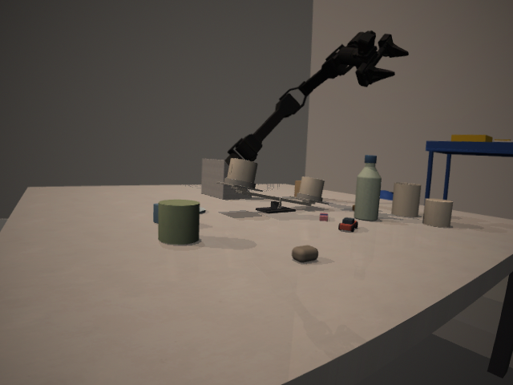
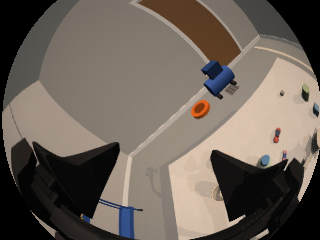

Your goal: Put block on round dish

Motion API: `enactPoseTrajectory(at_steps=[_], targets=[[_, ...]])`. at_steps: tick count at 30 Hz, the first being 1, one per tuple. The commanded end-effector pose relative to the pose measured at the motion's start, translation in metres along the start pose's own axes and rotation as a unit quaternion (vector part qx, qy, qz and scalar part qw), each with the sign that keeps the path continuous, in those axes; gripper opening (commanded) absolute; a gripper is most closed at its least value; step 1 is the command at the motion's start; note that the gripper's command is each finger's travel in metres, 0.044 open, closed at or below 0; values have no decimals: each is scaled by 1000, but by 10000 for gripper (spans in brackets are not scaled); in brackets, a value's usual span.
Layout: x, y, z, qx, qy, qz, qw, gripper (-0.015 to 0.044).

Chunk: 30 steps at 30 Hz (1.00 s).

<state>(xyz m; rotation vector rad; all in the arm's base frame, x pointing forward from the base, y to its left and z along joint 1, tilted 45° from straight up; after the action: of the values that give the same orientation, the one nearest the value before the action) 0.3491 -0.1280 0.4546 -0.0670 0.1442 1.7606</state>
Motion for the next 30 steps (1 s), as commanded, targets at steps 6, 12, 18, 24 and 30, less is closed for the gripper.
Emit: enactPoseTrajectory(at_steps=[6, 12, 18, 24, 30], targets=[[-29, 24, -64, 108, 101, -4, 989, 440], [-44, 48, -109, 176, 164, 19, 970, 440], [-52, 79, -152, 229, 217, 60, 947, 440], [-51, 123, -201, 263, 268, 124, 919, 440], [-36, 169, -243, 259, 309, 190, 895, 440]])
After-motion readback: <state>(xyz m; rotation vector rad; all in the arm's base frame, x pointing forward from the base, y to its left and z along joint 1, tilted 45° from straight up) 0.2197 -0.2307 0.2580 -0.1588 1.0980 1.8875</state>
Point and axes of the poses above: the point midway between the two fingers, 35 mm back from their tips, its own y axis back along the fingers, its own z axis across the jaws, x = y × z, the point moved 10 cm from there along y, back along the fingers, and after that the axes turned 15 degrees about y, right-handed, at the moved point
